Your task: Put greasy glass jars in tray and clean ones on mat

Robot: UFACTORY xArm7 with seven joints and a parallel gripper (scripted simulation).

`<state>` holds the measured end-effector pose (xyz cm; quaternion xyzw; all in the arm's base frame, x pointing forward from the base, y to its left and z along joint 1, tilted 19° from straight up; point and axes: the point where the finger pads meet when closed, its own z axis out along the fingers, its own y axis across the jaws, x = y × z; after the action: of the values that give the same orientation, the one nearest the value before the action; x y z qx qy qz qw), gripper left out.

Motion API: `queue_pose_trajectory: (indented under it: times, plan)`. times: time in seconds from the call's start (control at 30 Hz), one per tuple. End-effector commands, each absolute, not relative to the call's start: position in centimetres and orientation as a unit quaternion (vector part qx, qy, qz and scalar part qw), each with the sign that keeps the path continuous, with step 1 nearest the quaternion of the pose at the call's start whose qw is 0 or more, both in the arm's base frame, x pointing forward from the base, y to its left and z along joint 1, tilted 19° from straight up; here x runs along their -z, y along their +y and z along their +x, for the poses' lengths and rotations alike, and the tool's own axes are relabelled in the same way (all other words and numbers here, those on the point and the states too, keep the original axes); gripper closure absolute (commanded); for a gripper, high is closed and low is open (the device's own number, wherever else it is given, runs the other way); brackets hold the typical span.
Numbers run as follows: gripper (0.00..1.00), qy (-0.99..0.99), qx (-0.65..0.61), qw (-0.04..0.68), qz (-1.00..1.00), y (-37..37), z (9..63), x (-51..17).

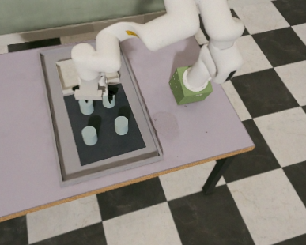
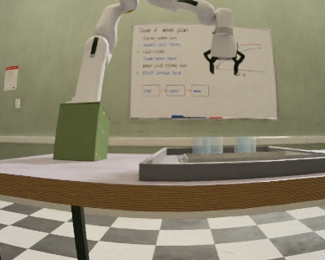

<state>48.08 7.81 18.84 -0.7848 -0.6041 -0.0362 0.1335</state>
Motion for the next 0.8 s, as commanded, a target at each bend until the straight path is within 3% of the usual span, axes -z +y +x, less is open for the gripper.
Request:
queue_pose_trajectory:
  times: [0.0,0.77]
  plan:
    - [0.0,-0.563,0.028,0.121,-0.817,7.1,47.6,-19.7]
    - [0.0,-0.438,0.007,0.093,-0.894,5.3,45.8,-21.2]
